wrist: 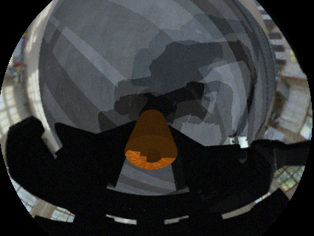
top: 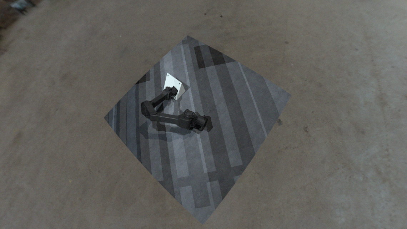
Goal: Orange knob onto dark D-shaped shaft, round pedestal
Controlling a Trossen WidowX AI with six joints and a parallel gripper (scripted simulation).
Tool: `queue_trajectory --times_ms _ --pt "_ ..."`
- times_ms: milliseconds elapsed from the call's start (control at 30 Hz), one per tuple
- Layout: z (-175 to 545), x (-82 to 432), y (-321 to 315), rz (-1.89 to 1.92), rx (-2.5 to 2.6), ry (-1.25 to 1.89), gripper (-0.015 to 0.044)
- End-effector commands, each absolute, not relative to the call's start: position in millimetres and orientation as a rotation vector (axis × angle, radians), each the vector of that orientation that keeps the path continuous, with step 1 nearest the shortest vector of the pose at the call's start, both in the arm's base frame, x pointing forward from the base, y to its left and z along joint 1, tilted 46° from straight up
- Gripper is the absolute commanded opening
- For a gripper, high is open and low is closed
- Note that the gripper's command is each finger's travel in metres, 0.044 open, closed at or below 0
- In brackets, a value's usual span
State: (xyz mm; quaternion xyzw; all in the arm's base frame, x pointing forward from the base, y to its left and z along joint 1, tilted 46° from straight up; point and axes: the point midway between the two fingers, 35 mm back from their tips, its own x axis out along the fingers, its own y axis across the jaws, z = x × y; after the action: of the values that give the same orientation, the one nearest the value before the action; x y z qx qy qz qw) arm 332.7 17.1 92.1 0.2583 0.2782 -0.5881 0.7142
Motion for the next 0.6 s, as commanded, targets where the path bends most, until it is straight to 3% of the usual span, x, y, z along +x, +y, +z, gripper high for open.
queue_trajectory --times_ms 0,167,567 --pt "92.3 332.6 17.4 -1.303 0.572 0.616 0.0000" --pt "92.3 332.6 17.4 -1.303 0.572 0.616 0.0000" --pt "92.3 332.6 17.4 -1.303 0.572 0.616 0.0315"
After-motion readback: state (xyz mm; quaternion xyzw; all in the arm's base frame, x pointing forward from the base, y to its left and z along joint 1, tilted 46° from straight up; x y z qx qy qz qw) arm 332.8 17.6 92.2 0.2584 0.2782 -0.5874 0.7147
